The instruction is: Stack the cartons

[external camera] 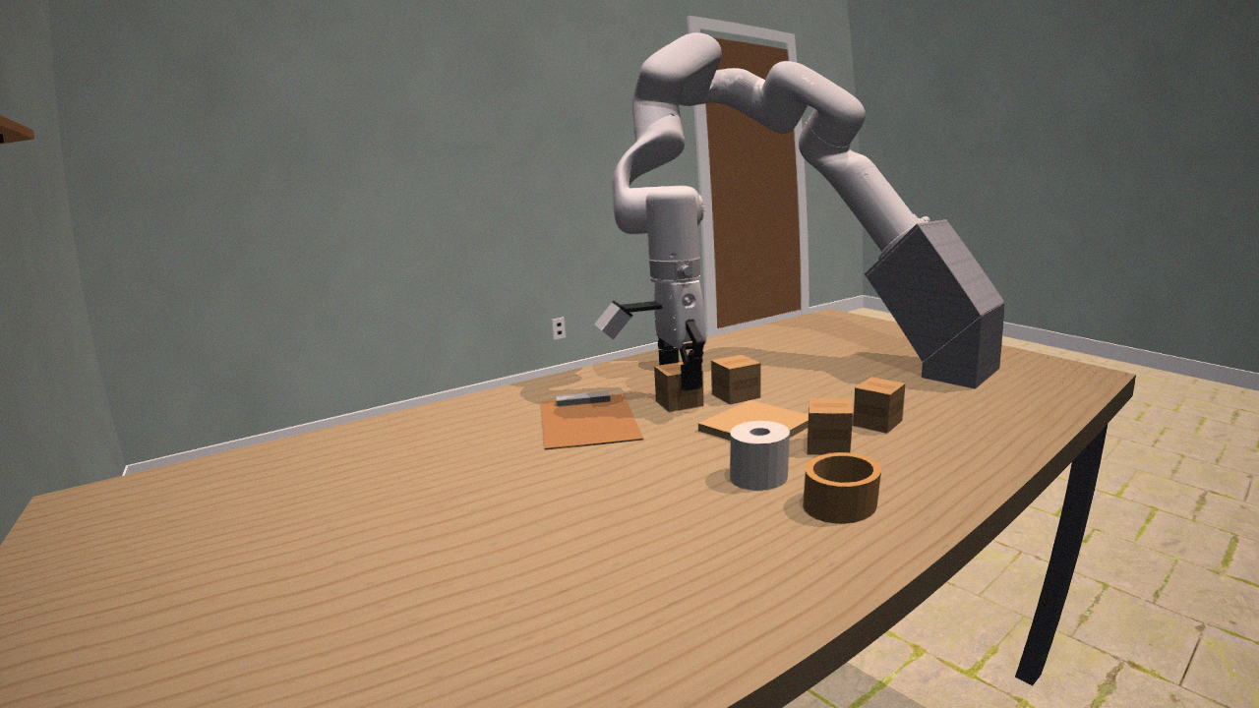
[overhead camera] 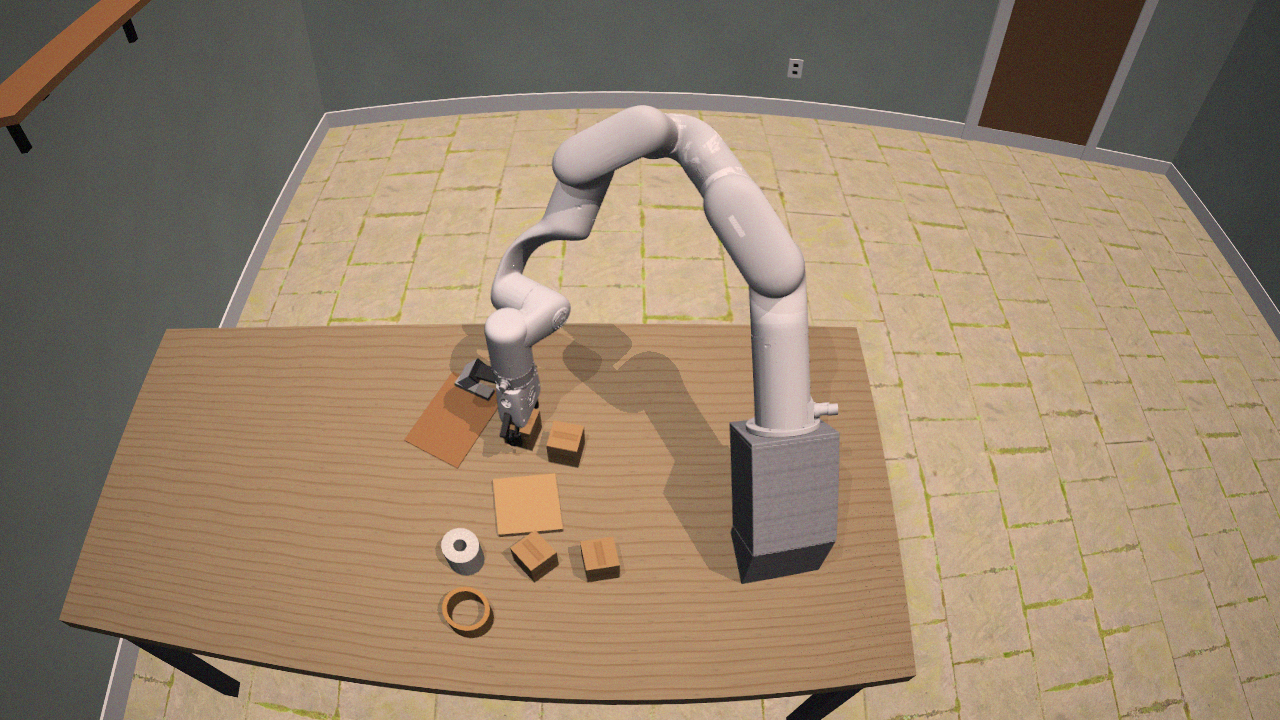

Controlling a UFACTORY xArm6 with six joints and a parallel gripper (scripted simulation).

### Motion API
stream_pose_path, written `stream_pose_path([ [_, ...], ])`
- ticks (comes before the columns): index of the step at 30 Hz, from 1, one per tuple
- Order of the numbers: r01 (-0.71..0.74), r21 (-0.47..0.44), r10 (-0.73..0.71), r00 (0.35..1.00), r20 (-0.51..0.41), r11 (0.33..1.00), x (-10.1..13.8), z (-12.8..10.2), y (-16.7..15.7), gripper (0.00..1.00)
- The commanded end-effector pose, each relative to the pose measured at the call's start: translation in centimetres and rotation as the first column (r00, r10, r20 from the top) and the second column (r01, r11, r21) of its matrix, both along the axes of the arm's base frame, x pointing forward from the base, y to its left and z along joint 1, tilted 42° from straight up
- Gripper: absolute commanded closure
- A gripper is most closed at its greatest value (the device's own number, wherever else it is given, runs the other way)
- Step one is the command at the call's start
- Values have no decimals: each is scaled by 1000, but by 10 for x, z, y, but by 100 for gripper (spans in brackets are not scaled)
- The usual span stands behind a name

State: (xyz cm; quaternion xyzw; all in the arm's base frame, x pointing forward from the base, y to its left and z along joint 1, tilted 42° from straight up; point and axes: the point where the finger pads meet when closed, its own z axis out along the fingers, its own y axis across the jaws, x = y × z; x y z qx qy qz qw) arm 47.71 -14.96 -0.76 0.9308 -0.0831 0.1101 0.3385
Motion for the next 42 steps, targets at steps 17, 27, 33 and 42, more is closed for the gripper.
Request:
stream_pose_path([
  [17,-2,0,2,1000,3,1000,2,-3,-3,0],
  [27,-2,0,2,1000,3,1000,2,-3,-3,0],
  [33,-2,0,2,1000,3,1000,2,-3,-3,100],
  [42,-2,0,2,1000,3,1000,2,-3,-3,100],
])
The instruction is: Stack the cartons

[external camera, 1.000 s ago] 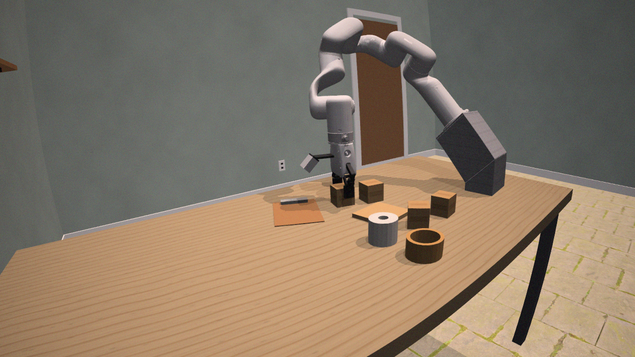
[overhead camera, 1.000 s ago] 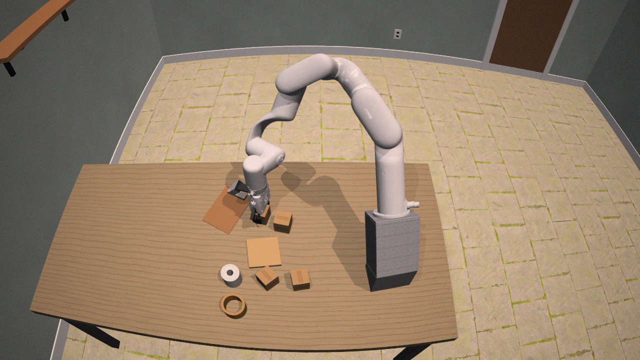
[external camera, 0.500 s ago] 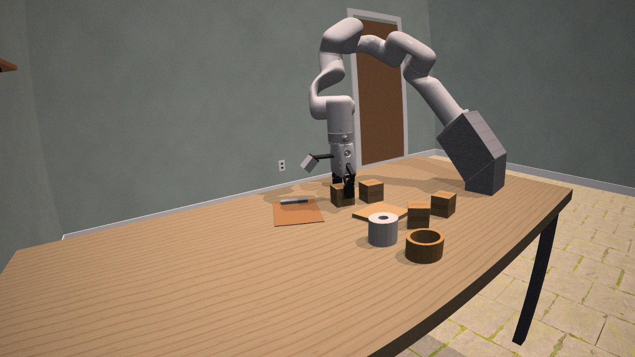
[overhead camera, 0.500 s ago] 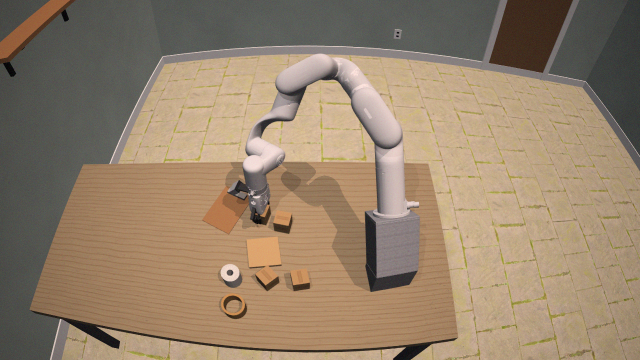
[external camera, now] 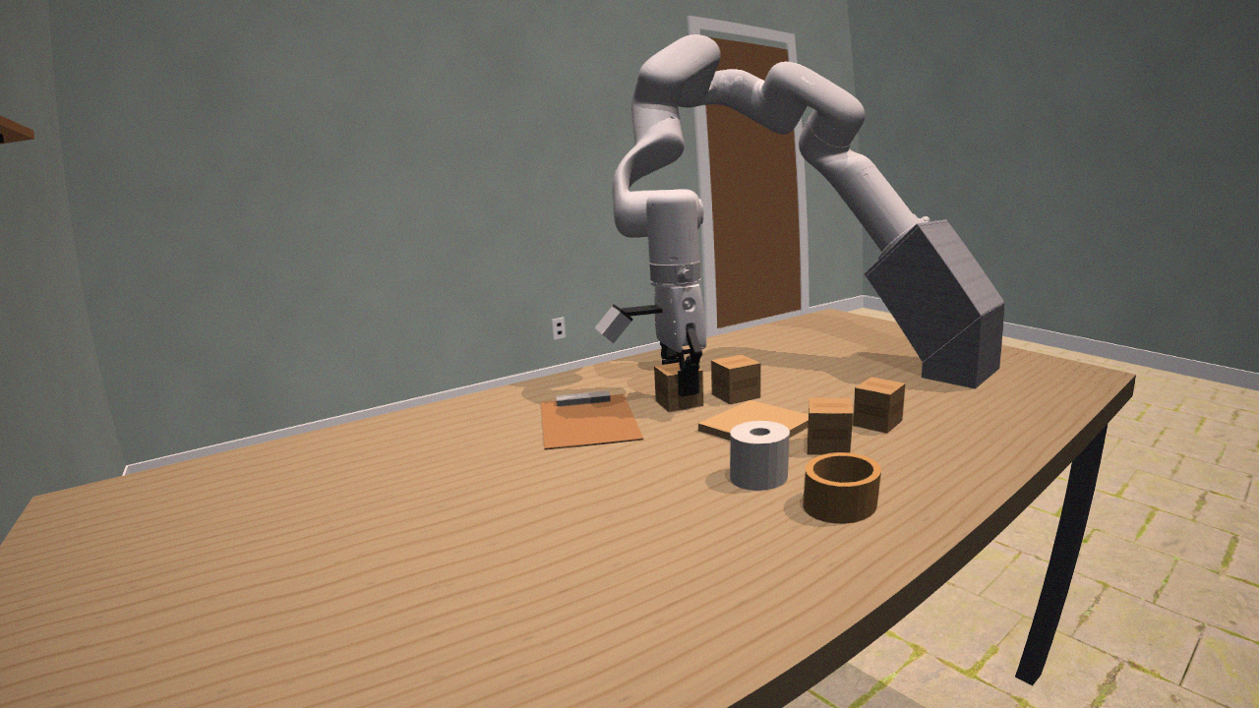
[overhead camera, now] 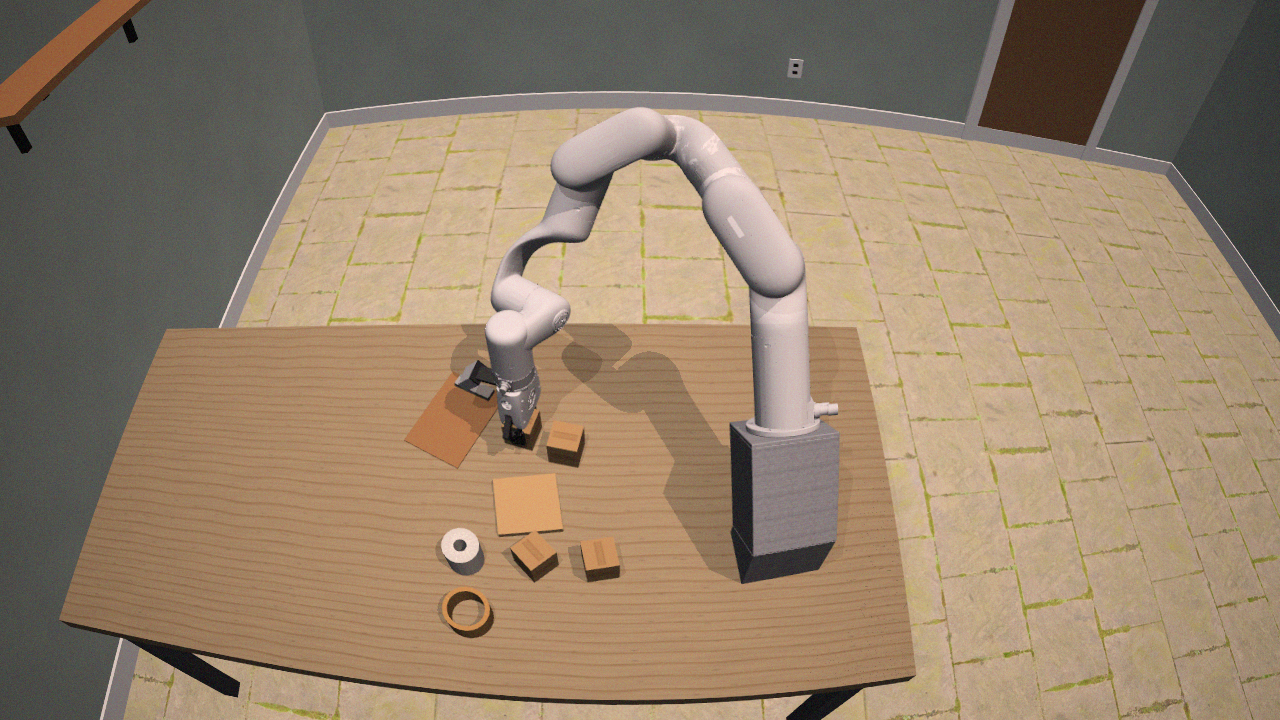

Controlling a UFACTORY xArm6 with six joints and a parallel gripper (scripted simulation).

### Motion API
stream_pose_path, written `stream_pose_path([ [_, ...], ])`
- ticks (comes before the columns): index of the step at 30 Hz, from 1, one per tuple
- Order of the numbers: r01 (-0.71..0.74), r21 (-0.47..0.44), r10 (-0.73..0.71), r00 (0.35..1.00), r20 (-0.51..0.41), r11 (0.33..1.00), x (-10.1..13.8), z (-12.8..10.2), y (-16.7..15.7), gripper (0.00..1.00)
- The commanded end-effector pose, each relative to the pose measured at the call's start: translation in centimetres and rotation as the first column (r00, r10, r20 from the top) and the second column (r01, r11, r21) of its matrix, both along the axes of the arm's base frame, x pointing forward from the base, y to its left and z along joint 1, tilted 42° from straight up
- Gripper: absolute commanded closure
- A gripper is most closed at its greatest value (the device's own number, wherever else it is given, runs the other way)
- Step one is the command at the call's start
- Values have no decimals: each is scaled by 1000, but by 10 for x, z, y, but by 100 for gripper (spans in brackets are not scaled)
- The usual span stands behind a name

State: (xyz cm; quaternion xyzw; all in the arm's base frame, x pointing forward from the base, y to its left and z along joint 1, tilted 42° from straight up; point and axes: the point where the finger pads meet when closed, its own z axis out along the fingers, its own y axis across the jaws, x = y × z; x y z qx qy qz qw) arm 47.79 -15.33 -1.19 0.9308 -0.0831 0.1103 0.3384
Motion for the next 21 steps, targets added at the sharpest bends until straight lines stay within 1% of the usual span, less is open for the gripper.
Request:
stream_pose_path([
  [1,-1,0,1,1000,2,1000,1,1,1,100],
  [19,-1,0,1,1000,2,1000,1,1,1,100],
  [21,-2,0,2,1000,3,1000,0,5,4,100],
])
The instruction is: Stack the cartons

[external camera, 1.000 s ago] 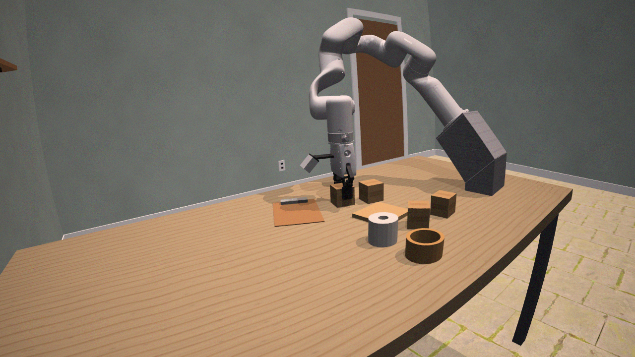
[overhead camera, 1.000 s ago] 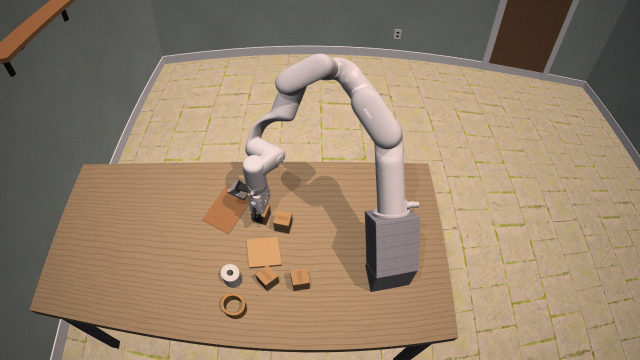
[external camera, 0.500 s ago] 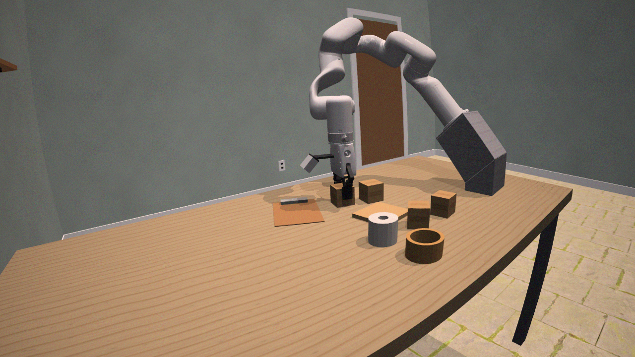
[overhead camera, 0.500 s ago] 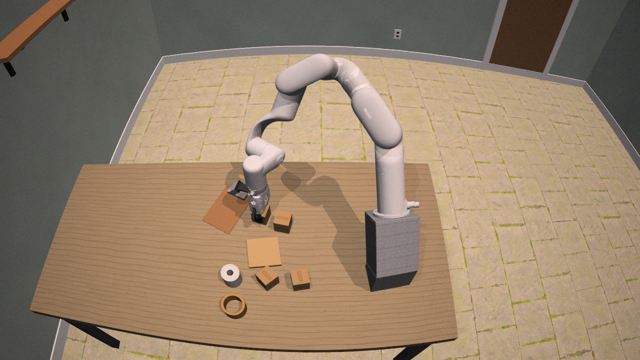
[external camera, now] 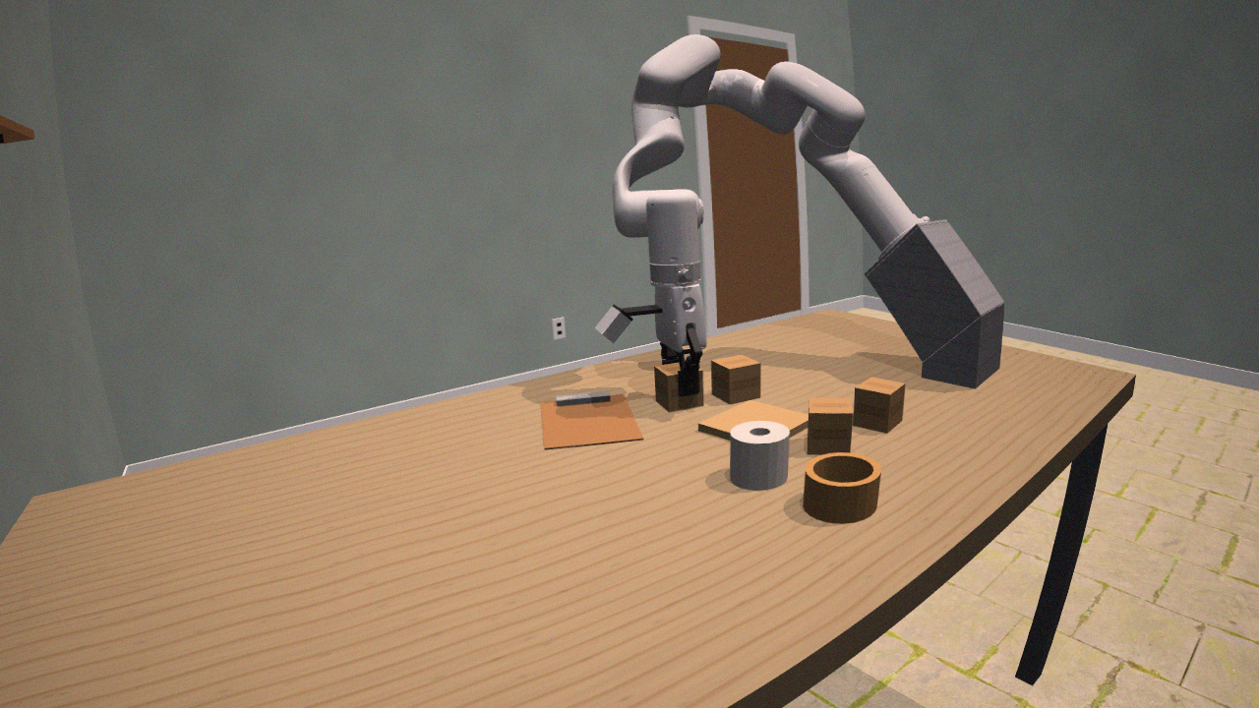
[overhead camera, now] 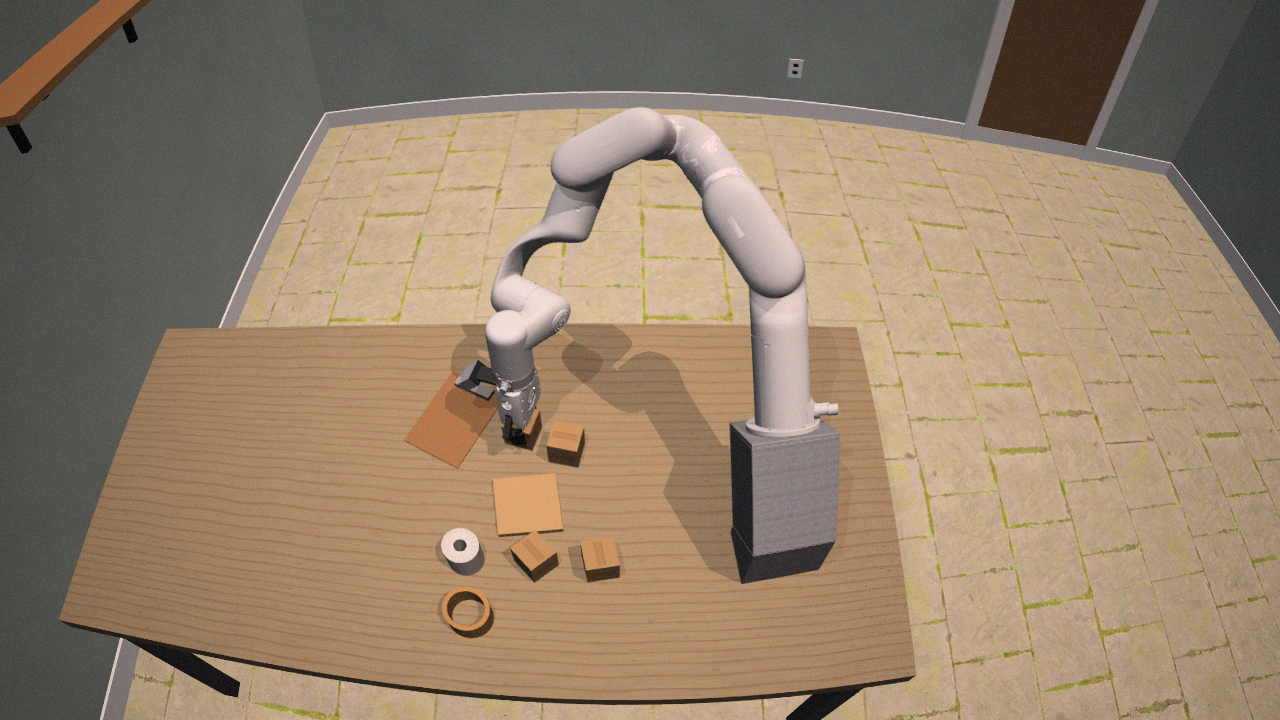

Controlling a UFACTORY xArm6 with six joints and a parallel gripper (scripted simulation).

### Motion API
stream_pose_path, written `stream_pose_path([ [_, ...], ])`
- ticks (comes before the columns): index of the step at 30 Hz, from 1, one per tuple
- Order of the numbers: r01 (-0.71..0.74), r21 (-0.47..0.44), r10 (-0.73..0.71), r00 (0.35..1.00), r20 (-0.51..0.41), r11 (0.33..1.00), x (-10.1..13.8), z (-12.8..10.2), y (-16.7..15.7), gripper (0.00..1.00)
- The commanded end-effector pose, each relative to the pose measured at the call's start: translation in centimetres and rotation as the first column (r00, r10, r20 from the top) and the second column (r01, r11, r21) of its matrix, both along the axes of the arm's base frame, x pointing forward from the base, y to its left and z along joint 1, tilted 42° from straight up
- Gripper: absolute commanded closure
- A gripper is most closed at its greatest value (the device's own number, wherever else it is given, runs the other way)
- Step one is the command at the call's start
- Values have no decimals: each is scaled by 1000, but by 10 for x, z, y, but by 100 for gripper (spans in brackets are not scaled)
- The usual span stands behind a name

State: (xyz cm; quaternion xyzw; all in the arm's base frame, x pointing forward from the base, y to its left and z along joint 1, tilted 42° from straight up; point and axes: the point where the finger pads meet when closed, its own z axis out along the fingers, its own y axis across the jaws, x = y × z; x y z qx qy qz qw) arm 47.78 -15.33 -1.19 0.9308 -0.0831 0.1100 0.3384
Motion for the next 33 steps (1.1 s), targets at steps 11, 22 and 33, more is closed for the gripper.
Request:
stream_pose_path([
  [11,-2,0,2,1000,4,1000,-7,42,53,100],
  [22,-2,-2,2,1000,4,1000,-31,-55,161,100],
  [33,-1,-1,1,1000,3,1000,-26,-86,135,100],
])
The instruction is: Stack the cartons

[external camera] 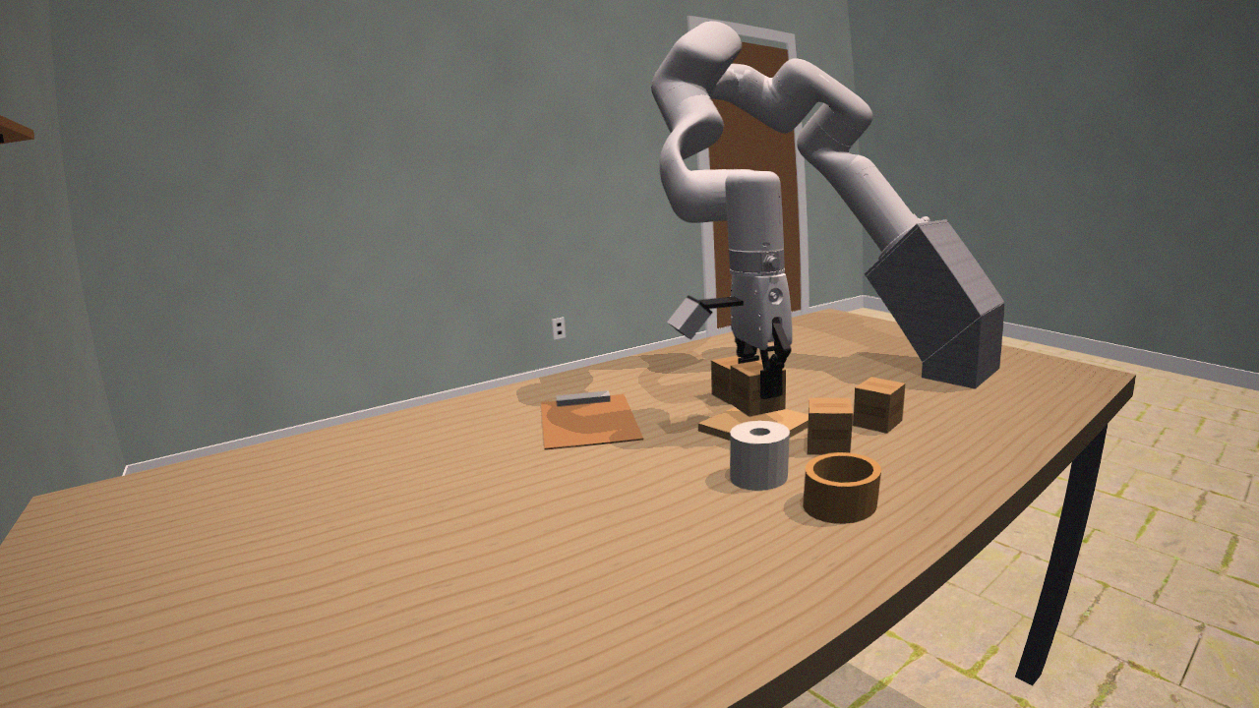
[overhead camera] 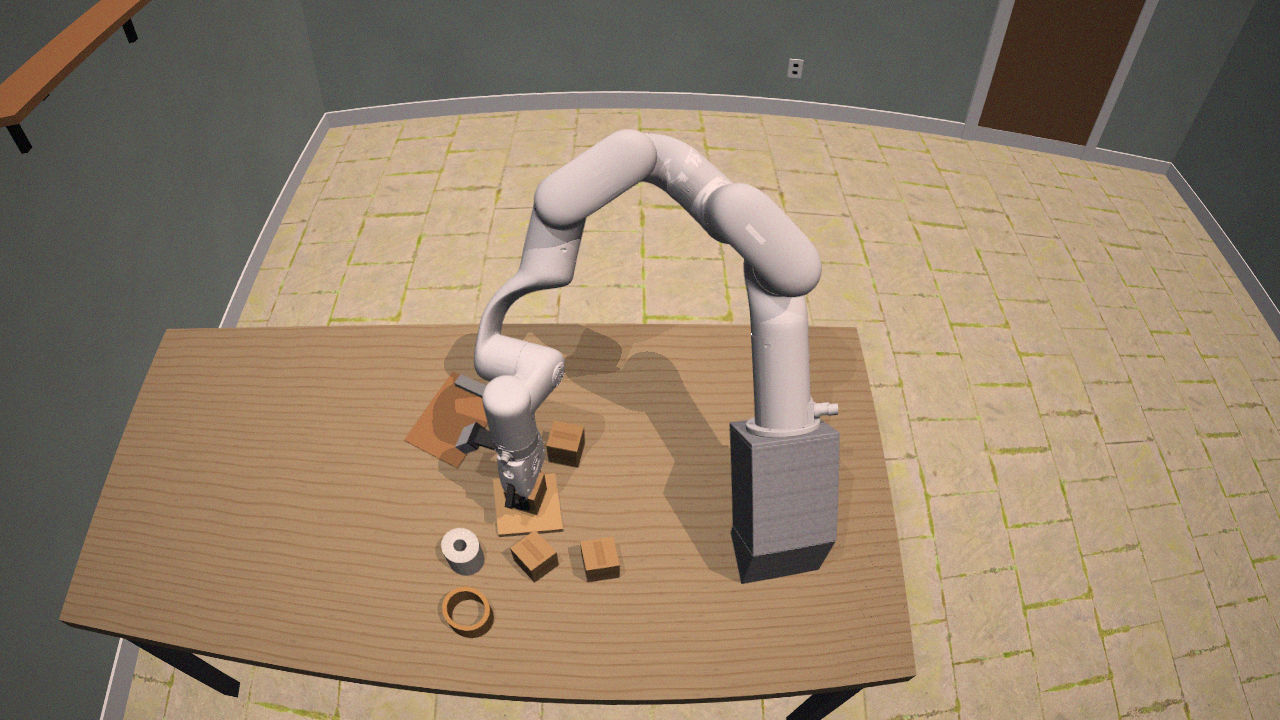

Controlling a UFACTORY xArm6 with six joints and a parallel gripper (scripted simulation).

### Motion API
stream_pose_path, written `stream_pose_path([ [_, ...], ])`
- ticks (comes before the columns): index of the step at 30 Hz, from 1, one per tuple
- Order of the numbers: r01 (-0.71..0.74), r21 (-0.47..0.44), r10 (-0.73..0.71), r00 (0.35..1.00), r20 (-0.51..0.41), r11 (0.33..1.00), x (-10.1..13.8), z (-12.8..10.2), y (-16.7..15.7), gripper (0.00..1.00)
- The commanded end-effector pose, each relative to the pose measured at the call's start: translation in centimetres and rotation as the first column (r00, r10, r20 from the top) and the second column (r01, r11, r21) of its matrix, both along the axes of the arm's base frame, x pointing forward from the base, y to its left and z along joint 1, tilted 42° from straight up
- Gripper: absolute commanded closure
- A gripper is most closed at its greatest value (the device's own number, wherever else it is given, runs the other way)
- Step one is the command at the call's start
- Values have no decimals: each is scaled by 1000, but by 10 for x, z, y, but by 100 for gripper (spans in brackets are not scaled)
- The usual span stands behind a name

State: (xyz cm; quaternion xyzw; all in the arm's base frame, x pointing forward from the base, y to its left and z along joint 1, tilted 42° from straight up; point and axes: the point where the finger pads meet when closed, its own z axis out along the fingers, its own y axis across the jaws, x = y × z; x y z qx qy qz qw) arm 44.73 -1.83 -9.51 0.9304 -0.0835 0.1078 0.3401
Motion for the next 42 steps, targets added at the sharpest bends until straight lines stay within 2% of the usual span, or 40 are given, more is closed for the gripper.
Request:
stream_pose_path([
  [1,-4,2,4,1000,7,1000,5,-3,0,100],
  [13,-4,1,4,1000,8,1000,7,-13,-9,100],
  [27,-4,1,4,1000,8,1000,7,-13,-9,100],
  [28,-4,1,4,1000,8,1000,7,-13,-9,0],
  [42,-4,1,4,1000,8,1000,7,-13,-9,0],
])
